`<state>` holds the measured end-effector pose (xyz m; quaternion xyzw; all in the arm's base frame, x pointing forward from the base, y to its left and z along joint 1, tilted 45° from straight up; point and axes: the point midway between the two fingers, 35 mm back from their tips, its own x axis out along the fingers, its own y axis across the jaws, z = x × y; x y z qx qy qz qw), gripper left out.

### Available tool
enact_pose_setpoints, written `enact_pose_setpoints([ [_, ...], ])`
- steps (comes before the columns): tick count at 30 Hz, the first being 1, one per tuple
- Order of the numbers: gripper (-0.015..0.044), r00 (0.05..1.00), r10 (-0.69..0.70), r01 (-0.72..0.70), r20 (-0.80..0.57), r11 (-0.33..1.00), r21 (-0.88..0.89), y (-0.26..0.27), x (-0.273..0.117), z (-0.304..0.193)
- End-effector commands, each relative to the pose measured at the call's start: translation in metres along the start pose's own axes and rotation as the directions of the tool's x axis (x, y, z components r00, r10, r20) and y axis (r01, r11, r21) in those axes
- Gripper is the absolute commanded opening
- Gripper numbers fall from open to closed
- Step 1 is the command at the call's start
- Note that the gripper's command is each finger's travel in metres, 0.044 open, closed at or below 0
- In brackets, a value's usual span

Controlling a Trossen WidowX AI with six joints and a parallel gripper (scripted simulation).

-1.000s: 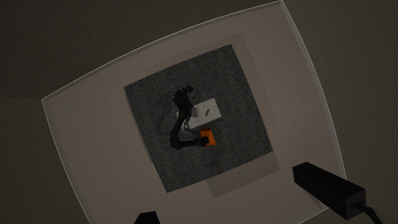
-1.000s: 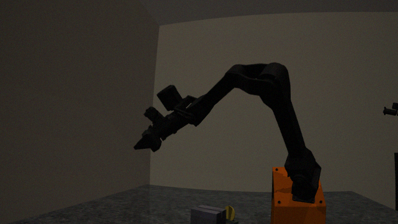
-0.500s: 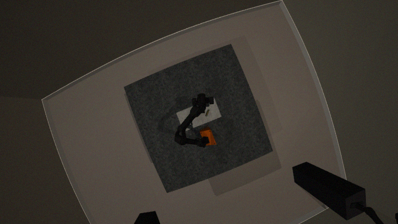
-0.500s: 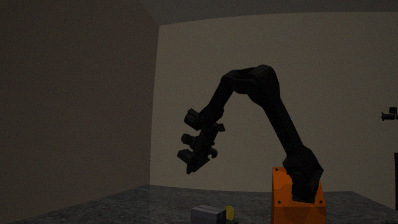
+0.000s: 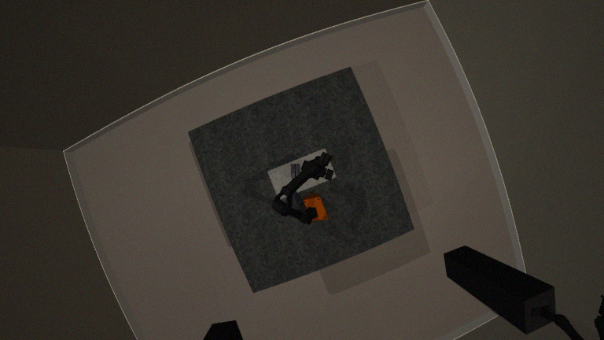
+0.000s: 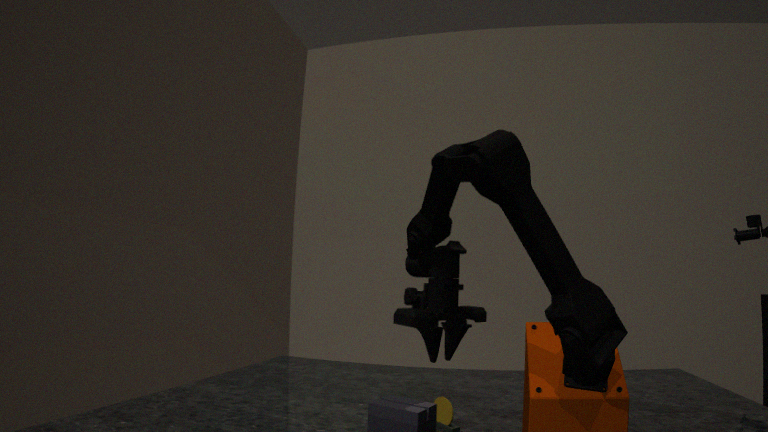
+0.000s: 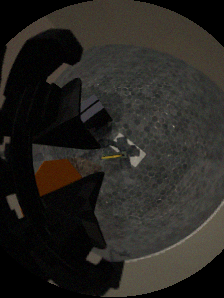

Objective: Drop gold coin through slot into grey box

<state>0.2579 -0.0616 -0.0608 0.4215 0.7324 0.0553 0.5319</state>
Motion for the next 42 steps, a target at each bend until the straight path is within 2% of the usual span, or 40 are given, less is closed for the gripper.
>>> enact_pose_setpoints([
  [1,0.0161,0.999,0.002,-0.001,-0.033,1.0,0.018,-0.003,0.002,-0.006],
  [3,0.0161,0.999,0.002,-0.001,-0.033,1.0,0.018,-0.003,0.005,-0.006],
  [7,0.0161,0.999,0.003,-0.002,-0.034,1.0,0.017,-0.002,0.037,-0.008],
  [42,0.0161,0.999,0.003,-0.002,-0.037,1.0,0.017,0.001,0.09,-0.011],
])
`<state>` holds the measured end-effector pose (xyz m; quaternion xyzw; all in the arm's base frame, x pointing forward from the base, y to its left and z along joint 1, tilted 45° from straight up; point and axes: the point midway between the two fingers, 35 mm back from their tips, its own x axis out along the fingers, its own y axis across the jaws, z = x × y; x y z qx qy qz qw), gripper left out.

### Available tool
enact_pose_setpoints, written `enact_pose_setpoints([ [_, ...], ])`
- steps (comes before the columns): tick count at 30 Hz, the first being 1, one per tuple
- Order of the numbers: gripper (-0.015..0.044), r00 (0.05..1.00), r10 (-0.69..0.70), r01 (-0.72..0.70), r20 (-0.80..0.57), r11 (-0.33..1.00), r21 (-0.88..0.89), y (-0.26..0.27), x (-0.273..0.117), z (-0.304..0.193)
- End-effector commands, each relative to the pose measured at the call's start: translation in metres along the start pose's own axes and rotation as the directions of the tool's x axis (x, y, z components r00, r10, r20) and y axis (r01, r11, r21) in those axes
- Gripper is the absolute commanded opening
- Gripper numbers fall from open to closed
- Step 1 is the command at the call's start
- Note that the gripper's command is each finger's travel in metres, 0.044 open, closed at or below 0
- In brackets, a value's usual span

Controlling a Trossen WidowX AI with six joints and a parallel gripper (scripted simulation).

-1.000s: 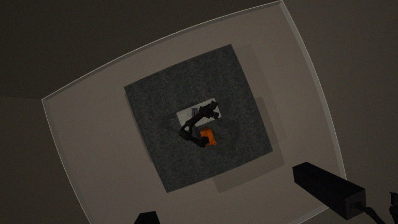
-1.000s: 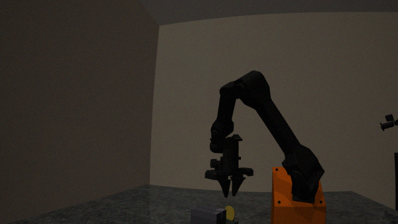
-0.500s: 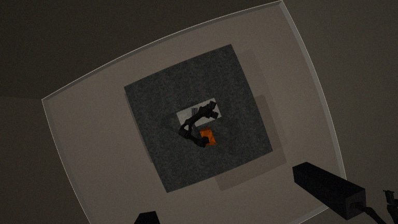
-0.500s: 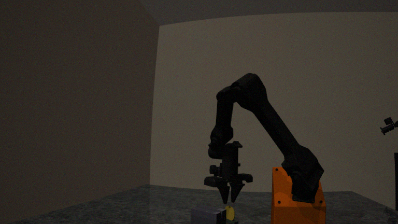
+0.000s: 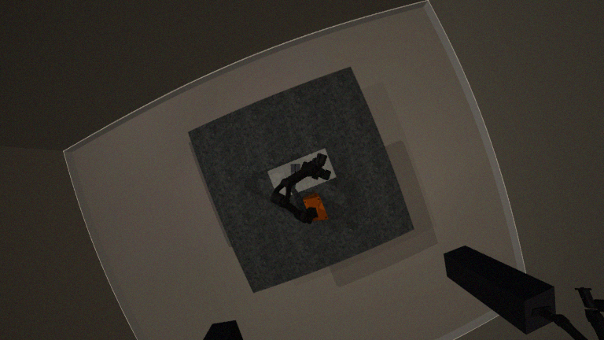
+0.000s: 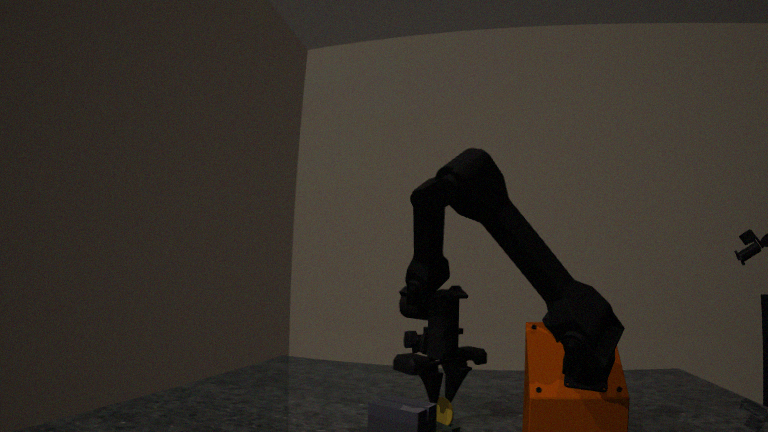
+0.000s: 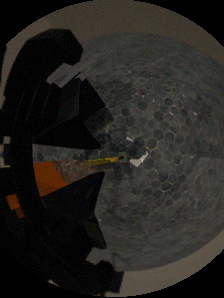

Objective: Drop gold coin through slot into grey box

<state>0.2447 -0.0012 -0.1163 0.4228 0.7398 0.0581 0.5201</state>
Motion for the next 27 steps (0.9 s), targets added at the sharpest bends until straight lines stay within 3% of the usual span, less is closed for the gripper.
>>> enact_pose_setpoints([
  [1,0.0161,1.0,0.003,-0.003,-0.009,1.0,0.009,-0.001,0.009,-0.002],
  [17,0.0161,1.0,0.006,-0.006,-0.009,1.0,0.009,-0.002,0.032,-0.004],
  [23,0.0003,1.0,0.006,-0.006,-0.009,1.0,0.009,-0.002,0.032,-0.004],
  [27,0.0,1.0,0.006,-0.006,-0.009,1.0,0.009,-0.002,0.032,-0.004],
])
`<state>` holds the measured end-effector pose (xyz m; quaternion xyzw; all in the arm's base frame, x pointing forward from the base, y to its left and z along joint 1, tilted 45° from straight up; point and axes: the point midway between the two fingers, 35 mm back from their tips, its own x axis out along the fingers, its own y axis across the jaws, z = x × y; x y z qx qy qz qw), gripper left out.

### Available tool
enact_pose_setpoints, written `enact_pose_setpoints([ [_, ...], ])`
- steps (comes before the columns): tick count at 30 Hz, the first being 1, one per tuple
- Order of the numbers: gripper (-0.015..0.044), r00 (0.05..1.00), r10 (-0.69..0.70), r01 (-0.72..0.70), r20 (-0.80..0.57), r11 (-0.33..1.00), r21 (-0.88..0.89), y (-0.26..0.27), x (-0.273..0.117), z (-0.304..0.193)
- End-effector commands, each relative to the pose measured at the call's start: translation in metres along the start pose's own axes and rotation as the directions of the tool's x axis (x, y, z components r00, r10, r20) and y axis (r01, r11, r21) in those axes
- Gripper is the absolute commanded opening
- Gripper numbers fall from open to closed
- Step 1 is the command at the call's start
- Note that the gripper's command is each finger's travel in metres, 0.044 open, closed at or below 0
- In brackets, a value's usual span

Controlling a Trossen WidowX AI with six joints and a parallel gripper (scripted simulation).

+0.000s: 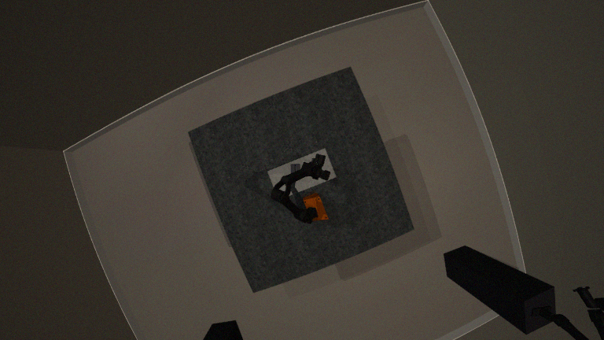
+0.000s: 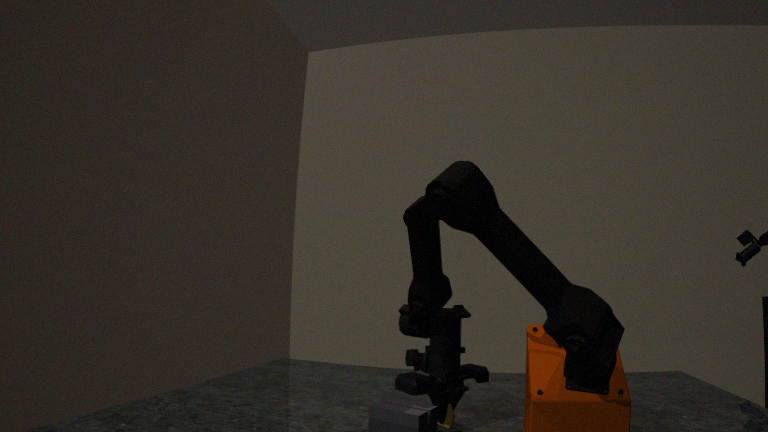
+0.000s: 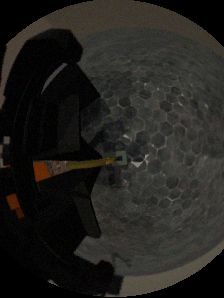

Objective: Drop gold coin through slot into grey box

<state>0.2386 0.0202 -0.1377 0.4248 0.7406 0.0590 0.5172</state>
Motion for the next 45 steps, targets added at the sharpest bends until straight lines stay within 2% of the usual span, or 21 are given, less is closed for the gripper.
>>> enact_pose_setpoints([
  [1,0.0,1.0,0.002,-0.002,-0.003,1.0,0.006,0.0,0.001,-0.001],
  [17,0.0,1.0,-0.011,0.011,0.021,1.0,-0.008,-0.002,-0.016,0.006],
  [45,0.0,1.0,-0.004,0.004,0.002,1.0,0.005,-0.001,-0.085,0.002],
])
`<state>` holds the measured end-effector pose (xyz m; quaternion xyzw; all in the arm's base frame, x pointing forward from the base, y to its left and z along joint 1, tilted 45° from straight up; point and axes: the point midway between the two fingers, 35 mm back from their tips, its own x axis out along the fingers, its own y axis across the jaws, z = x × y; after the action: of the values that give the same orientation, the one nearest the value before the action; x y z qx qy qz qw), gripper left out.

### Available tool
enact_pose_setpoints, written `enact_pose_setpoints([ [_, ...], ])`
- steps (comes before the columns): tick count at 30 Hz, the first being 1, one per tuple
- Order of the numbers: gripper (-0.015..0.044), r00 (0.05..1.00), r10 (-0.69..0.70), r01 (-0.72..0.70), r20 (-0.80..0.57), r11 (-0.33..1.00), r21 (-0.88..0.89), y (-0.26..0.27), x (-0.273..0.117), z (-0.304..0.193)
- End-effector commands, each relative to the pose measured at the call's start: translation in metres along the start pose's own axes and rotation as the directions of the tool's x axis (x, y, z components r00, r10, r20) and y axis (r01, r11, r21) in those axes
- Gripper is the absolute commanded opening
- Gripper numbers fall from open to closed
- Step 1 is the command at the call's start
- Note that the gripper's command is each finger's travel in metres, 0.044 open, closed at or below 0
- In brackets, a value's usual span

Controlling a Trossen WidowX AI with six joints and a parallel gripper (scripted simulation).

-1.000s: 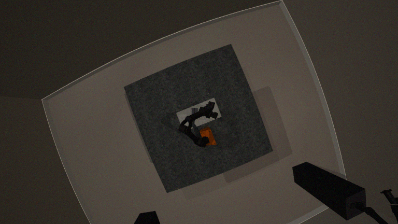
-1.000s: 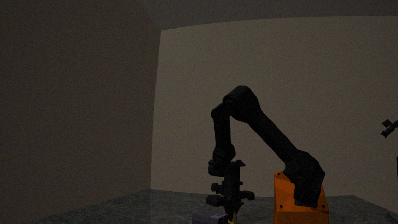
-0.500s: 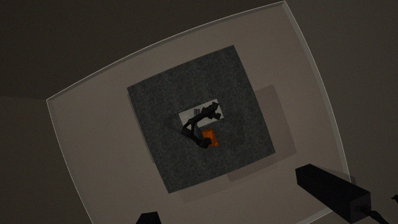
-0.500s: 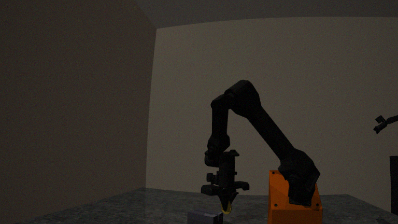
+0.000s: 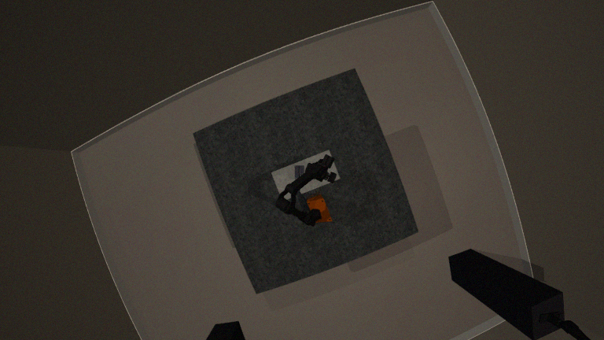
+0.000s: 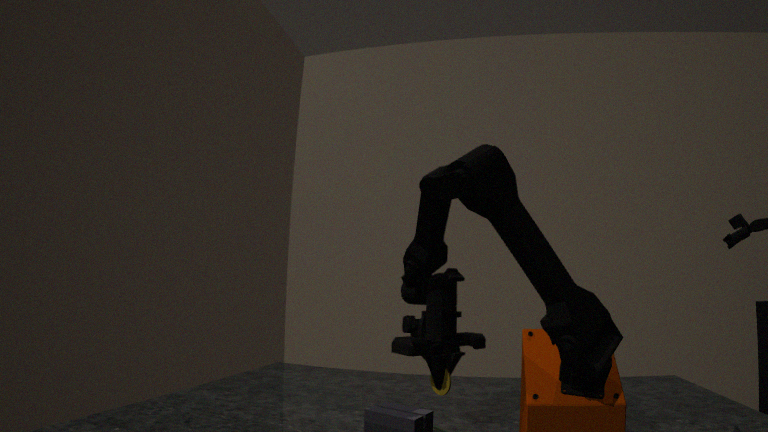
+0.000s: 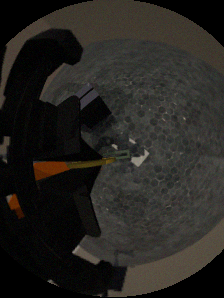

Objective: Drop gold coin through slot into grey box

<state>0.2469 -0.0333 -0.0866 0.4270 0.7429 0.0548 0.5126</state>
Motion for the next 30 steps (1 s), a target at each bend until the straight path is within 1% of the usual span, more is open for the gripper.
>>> enact_pose_setpoints([
  [1,0.0,1.0,0.0,0.0,0.007,1.0,-0.007,0.0011,-0.0137,-0.0006],
  [8,0.0,1.0,0.001,-0.001,0.004,1.0,-0.028,0.0008,-0.0202,-0.0019],
  [13,0.0,1.0,0.001,0.0,0.005,0.983,-0.185,-0.002,-0.0208,-0.0012],
  [20,0.0,1.0,0.001,0.001,0.005,0.924,-0.383,-0.0054,-0.0218,-0.0002],
  [30,0.0,1.0,-0.001,0.003,0.005,0.92,-0.391,-0.0008,-0.0222,-0.0008],
])
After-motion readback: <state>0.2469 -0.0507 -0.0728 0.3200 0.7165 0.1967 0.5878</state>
